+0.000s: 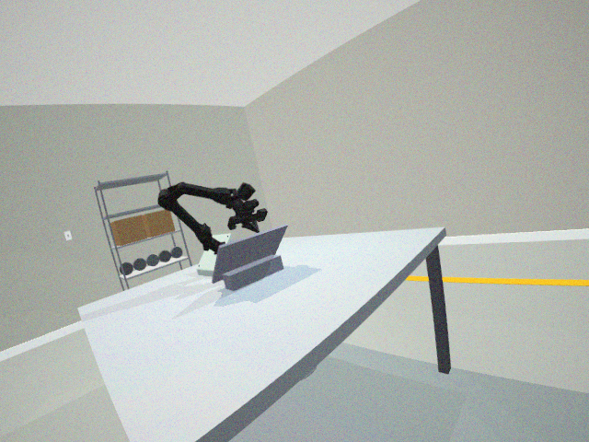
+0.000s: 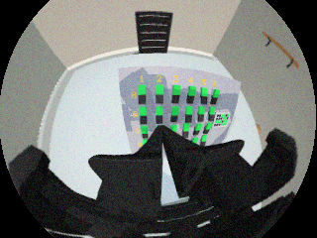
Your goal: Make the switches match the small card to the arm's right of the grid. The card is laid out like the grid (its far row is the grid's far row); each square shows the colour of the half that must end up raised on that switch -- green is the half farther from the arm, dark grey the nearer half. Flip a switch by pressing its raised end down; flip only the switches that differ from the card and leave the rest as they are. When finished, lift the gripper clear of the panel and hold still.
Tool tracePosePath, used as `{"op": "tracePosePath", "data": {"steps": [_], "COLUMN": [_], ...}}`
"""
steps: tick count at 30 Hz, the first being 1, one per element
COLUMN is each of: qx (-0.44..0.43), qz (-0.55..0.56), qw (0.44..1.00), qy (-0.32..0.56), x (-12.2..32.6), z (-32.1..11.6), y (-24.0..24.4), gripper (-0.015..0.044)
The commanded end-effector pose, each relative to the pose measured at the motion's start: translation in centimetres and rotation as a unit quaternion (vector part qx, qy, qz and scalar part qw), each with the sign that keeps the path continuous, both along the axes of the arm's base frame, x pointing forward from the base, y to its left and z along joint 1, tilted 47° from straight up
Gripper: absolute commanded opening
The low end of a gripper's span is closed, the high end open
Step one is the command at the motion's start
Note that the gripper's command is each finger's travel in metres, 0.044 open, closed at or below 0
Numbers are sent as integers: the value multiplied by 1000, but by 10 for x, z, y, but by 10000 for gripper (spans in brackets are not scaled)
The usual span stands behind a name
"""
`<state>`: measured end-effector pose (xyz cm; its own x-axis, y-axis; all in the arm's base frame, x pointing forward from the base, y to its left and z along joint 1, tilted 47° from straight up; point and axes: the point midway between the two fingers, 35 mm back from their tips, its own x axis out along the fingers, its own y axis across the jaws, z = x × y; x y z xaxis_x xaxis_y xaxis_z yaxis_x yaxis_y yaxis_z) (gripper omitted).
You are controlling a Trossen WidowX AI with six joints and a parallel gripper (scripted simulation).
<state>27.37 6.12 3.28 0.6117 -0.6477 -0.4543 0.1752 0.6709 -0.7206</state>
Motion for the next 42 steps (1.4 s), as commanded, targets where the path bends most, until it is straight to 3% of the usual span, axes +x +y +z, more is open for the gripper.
{"op": "tracePosePath", "data": {"steps": [1,9,19,42], "qx": [3,1,3,2], "qz": [-1,-1,-10,-10], "qw": [1000,1000,1000,1000], "qy": [-12,-11,-3,-4], "x": [-2,-8,14,21], "z": [9,31,17,12], "y": [5,-16,-39,-47], "gripper": [0,0,0,0]}}
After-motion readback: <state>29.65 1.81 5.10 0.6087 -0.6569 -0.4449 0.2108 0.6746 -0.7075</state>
